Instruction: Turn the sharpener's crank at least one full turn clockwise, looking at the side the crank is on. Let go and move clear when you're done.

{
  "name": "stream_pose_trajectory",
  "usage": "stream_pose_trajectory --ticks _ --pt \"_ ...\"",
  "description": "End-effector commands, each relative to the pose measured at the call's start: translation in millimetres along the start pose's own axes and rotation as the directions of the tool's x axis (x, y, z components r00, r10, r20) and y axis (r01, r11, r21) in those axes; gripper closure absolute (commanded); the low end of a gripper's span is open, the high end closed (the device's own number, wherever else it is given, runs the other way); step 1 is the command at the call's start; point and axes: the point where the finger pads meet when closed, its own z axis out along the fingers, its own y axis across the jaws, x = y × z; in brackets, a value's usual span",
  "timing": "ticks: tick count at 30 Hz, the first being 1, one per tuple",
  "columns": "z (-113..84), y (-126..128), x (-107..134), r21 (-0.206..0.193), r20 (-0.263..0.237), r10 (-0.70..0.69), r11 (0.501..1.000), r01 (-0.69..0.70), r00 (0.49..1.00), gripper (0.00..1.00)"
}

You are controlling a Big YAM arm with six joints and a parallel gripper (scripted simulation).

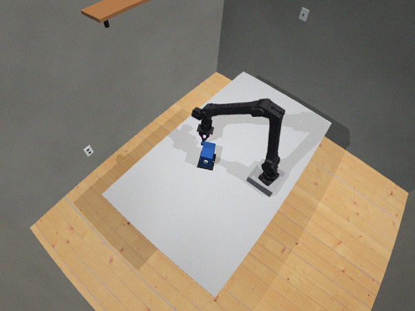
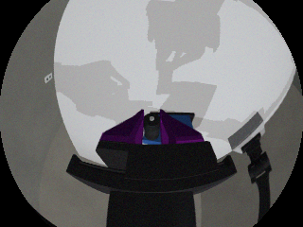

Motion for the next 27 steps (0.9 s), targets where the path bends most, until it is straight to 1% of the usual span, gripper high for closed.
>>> stream_pose_trajectory --ticks 1,21,22,23,27 --pt "14.8 -5.0 -9.9 0.014 0.004 0.006 1.0 -0.006 1.0 0.85" --pt "34.1 -18.6 -12.1 0.014 0.002 0.005 1.0 -0.005 1.0 0.85" --pt "35.0 -23.1 -10.7 0.027 -0.004 0.006 1.0 -0.006 1.0 0.85" --pt "36.0 -21.5 -12.1 0.016 0.001 0.005 1.0 -0.005 1.0 0.85" --pt "39.3 -26.0 -12.7 0.014 0.002 0.005 1.0 -0.005 1.0 0.85"
